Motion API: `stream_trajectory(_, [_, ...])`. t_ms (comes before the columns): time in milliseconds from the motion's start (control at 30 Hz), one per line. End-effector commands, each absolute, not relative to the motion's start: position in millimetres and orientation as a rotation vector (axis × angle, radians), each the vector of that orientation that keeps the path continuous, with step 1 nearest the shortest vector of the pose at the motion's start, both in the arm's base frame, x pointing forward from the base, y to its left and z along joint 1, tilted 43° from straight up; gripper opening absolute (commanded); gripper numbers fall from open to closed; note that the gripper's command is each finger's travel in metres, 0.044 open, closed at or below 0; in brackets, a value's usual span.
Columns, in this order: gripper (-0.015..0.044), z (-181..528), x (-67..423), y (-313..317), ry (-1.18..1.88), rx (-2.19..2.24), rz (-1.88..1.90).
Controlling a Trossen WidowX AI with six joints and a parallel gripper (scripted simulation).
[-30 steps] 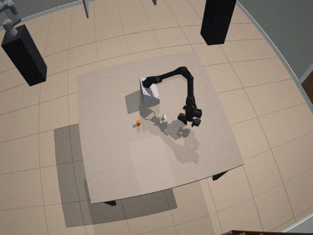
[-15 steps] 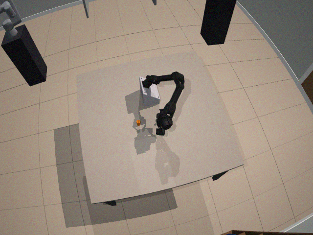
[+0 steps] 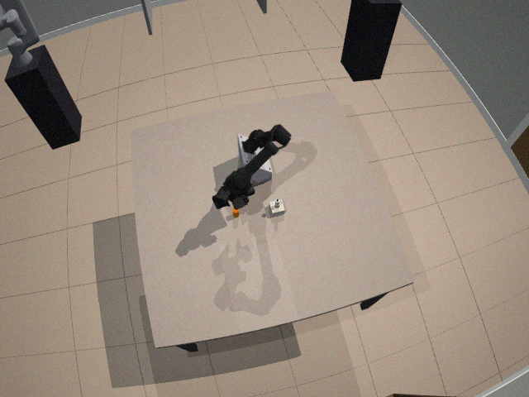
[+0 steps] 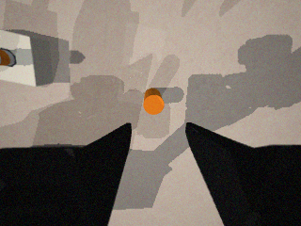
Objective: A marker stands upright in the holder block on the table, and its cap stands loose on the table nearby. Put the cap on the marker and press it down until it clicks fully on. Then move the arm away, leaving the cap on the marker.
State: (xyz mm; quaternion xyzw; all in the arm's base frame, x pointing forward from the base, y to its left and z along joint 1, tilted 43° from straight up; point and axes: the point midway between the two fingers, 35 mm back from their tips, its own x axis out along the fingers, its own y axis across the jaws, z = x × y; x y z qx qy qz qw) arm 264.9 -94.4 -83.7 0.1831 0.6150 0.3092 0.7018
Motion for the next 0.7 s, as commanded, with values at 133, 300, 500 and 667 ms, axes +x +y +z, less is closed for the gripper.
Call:
stream_trajectory(133, [0.0249, -106.0, 265.6, -69.9, 1.373, 0.437, 0.685])
stream_trajectory(300, [0.0249, -113.9, 266.1, -63.3, 1.372, 0.438, 0.685])
stream_trajectory(500, [0.0249, -121.7, 266.7, -57.0, 1.372, 0.438, 0.685])
stream_trajectory(667, [0.0249, -127.9, 267.6, -51.8, 1.372, 0.438, 0.685])
